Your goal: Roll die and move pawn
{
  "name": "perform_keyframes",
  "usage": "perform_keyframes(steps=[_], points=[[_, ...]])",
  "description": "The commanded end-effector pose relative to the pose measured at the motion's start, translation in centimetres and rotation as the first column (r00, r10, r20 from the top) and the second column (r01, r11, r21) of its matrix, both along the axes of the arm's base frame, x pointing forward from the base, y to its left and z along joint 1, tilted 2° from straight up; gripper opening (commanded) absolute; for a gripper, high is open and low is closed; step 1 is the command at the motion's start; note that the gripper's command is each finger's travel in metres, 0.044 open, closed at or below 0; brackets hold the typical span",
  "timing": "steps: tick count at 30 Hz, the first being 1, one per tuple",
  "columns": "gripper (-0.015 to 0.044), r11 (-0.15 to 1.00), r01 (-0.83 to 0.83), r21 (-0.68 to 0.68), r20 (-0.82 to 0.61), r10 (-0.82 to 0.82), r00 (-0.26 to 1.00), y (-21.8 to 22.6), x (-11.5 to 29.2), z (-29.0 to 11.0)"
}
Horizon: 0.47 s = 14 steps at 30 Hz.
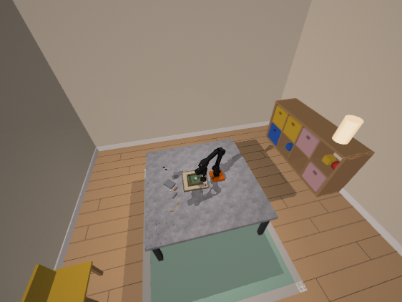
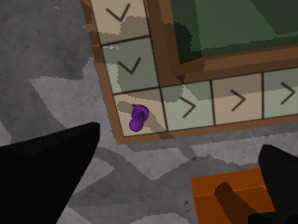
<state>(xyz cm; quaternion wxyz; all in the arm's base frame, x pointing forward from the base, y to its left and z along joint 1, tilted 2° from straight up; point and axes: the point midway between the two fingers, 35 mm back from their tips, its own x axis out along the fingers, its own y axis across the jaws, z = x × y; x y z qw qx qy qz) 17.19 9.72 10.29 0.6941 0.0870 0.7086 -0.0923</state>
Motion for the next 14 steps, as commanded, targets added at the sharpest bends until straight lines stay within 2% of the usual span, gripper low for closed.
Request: perform_keyframes(steps=[1,5,14], points=[[0.0440,0.987,-0.160,0.000,0.009,0.160,0.987,-3.8,0.5,3.0],[0.0440,0.955,-0.297,-0.002,0.006,0.297,0.955,-7.0,-0.2,5.4],[0.0440,0.963,-0.269,-0.001,0.009,0.269,0.963,-6.7,-0.1,5.1]])
